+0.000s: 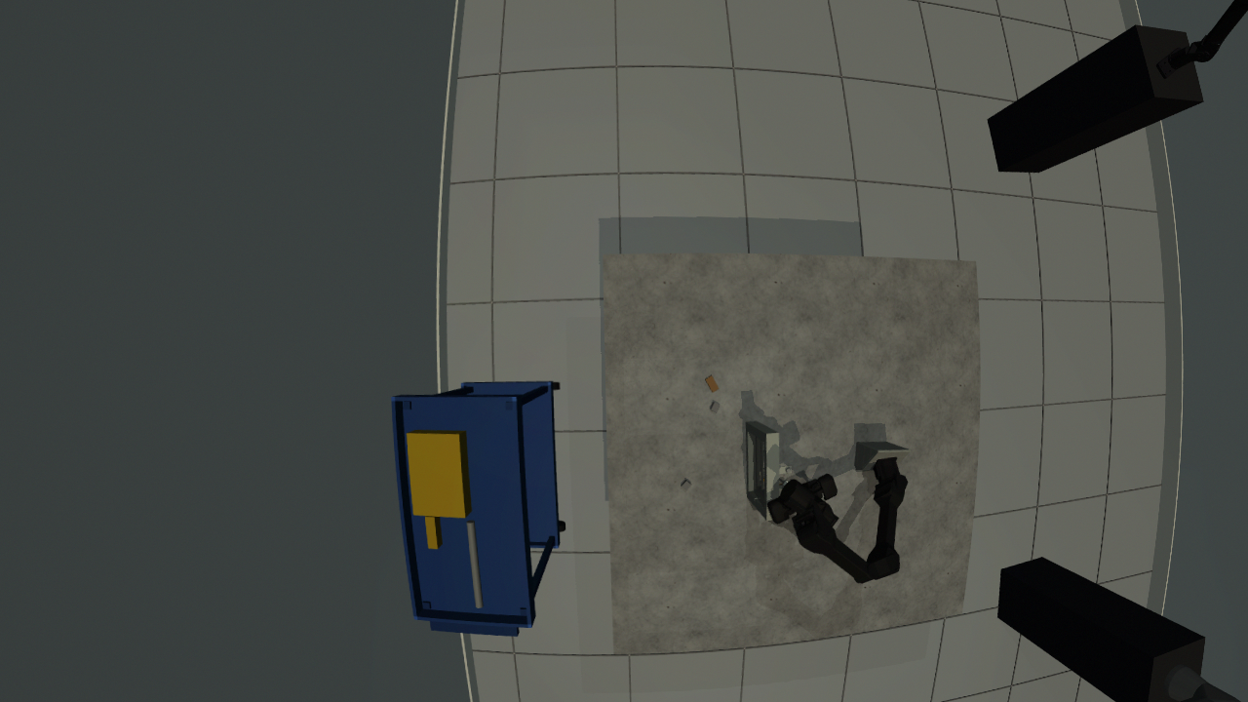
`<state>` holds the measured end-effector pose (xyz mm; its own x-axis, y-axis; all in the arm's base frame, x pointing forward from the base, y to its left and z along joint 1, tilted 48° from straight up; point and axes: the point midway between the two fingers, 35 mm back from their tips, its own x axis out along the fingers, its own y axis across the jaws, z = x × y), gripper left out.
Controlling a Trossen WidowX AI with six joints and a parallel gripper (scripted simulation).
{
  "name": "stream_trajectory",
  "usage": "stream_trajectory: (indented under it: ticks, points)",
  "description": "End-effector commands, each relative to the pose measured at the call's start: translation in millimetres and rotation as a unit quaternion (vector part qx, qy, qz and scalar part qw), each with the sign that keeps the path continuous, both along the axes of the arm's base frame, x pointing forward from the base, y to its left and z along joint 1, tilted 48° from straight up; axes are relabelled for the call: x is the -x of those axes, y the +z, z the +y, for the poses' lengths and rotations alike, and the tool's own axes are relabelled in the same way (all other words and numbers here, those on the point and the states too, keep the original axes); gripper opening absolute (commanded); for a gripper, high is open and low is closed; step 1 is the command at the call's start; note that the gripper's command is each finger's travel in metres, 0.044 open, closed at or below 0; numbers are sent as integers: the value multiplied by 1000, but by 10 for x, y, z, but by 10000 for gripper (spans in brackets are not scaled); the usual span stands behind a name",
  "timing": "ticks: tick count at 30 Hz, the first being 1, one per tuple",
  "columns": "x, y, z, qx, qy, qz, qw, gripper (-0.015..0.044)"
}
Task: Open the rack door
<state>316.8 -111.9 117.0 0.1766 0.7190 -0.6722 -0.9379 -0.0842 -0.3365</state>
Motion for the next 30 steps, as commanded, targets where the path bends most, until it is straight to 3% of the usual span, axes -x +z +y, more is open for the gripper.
stream_trajectory:
  ticks: [1, 15, 30]
  points:
    - [2, -14, 7, -1, 0, 3, 1000, 288]
    - [2, -14, 7, -57, -217, 236, 945, 288]
    - [2, -13, 7, -113, -433, 466, 763, 288]
